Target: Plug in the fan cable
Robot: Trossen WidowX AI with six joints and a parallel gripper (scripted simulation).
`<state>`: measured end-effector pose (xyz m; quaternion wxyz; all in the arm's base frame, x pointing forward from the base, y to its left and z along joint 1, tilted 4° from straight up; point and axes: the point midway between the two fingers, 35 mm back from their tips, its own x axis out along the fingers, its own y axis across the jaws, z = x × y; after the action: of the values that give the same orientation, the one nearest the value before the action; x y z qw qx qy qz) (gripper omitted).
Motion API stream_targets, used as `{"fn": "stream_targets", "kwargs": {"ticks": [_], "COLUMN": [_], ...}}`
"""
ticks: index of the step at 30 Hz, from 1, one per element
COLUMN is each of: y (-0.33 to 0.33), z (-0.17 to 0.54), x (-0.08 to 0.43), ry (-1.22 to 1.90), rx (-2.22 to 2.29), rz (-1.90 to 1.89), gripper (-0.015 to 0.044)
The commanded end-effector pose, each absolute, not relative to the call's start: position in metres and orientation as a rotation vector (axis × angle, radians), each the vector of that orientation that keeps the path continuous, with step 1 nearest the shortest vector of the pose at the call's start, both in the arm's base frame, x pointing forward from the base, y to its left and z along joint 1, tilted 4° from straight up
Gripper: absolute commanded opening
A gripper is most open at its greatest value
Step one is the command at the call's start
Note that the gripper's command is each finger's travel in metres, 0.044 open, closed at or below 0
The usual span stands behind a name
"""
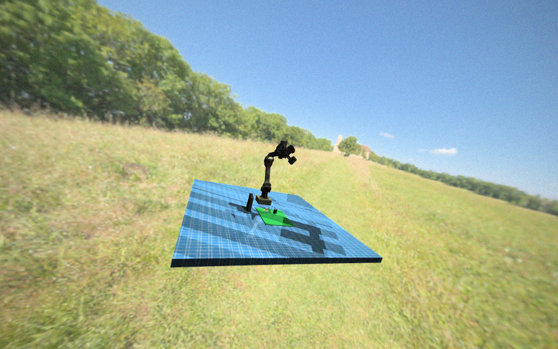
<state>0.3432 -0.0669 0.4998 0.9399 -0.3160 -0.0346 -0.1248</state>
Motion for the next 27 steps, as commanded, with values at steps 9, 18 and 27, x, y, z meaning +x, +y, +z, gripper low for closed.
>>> {"fn": "stream_targets", "kwargs": {"ticks": [9,18,27], "y": [-0.056,-0.037,-0.017], "z": [0.301,0.185,0.125], "x": [0.382,0.338,0.268], "ry": [0.596,1.116,1.547], "rx": [0.055,0.55,0.895], "rz": [-0.119,-0.322,-0.747], "gripper": [0.044,0.044,0.044]}}
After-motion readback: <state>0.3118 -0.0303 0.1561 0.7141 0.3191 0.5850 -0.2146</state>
